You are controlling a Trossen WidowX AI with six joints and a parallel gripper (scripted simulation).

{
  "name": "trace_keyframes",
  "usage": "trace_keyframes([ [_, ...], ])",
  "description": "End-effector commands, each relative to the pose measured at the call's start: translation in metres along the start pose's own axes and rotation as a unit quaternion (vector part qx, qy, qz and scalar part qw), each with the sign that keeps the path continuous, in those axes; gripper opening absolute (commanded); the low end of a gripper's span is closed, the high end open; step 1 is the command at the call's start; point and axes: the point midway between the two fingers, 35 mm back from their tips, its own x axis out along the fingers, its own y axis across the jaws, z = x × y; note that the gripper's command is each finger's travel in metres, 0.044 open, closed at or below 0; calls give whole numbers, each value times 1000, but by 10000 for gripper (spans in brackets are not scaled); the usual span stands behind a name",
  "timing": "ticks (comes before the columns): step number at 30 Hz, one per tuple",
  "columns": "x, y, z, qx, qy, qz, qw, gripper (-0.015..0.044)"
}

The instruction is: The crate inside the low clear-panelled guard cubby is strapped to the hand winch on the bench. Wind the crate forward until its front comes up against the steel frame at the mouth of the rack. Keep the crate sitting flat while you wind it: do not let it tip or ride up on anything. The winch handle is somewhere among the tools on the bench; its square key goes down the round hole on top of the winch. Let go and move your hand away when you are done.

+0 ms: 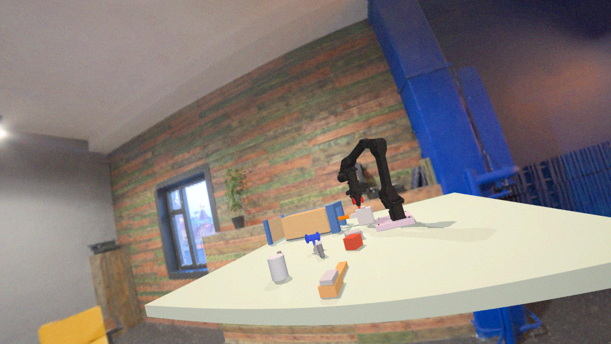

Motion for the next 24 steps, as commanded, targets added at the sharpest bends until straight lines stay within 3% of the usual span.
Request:
trace_keyframes([
  [1,0,-7,15,11,-14,-8,1000,0],
  [24,0,-13,39,11,-16,-8,1000,0],
])
